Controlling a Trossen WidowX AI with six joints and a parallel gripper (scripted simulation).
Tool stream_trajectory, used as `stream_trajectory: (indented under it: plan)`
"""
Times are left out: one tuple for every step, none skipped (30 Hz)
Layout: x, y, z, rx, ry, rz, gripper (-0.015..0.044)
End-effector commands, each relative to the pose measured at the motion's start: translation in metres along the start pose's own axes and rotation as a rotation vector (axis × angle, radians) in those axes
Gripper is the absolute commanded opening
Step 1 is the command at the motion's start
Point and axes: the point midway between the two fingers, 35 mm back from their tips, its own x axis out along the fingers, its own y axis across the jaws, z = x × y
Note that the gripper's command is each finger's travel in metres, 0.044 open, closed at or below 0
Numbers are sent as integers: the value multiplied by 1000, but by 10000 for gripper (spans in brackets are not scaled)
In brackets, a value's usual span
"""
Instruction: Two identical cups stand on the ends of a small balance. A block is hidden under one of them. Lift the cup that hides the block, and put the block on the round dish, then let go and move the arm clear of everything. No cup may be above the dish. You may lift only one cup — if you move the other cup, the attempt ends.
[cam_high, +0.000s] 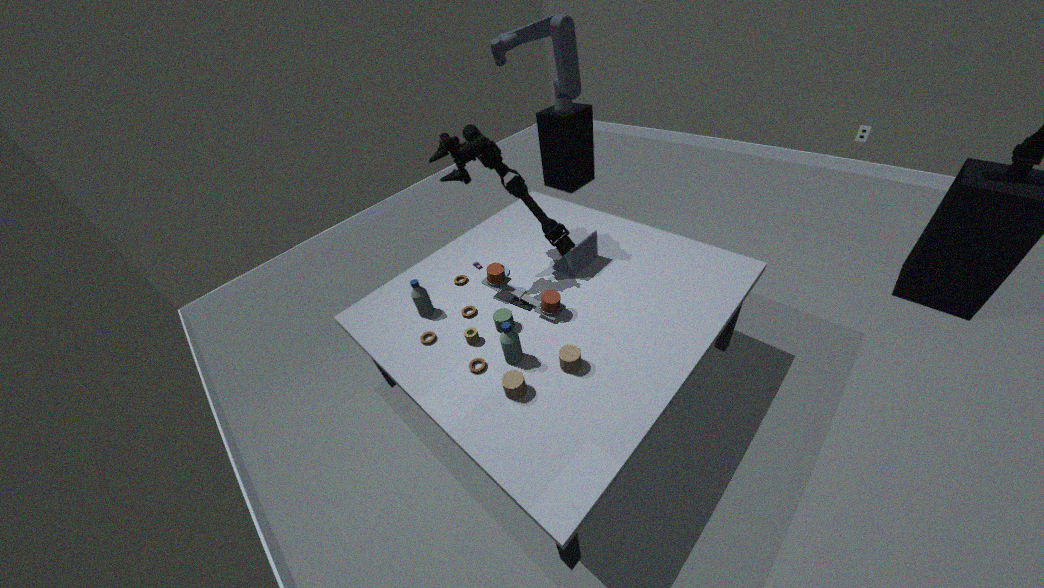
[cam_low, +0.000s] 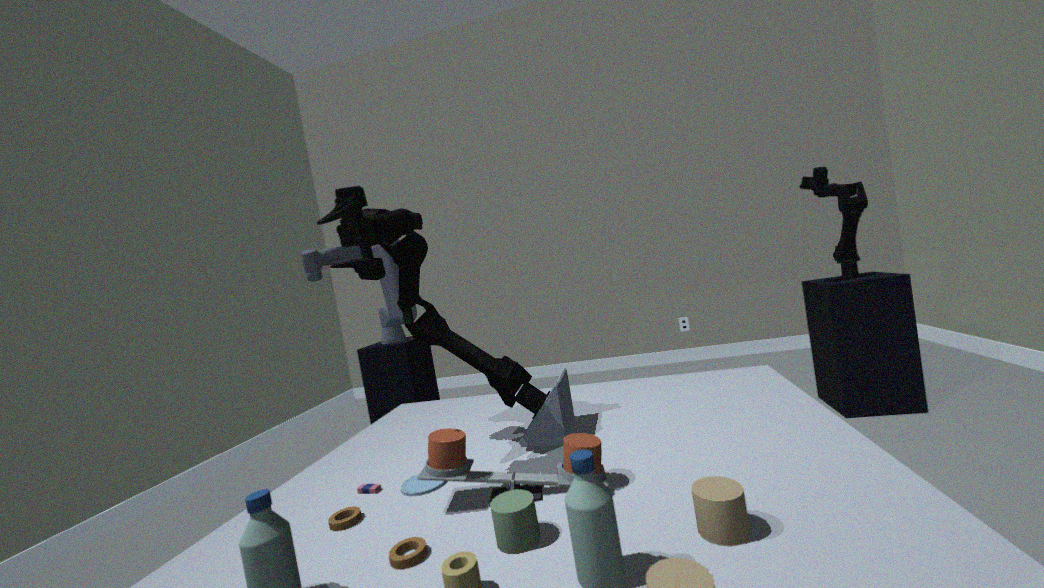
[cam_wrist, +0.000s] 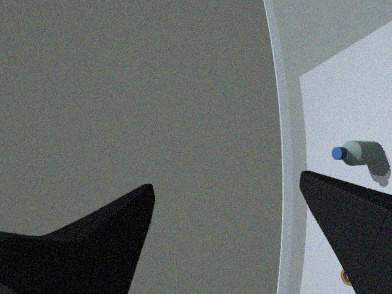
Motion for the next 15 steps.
stream_trajectory:
  plan:
    - [0, 0, -1, -5, 3, 2, 426]
    - [-1, 0, -5, -18, 11, 7, 440]
    - [-3, 0, -12, -41, 24, 15, 440]
    - [-6, 0, -20, -69, 40, 25, 440]
    - [-8, 0, -28, -97, 57, 35, 440]
    - [-11, 0, -36, -125, 74, 45, 440]
    - [-13, -1, -44, -152, 91, 54, 440]
    - [-16, -2, -52, -180, 108, 64, 440]
    - [-19, -4, -60, -208, 125, 73, 440]
    - [-22, -5, -67, -236, 143, 82, 440]
    - [-25, -7, -75, -264, 160, 90, 440]
    - [-28, -9, -83, -291, 178, 99, 440]
    - [-32, -12, -91, -319, 196, 107, 440]
    - [-35, -14, -98, -347, 214, 115, 440]
    - [-38, -18, -106, -375, 232, 122, 440]
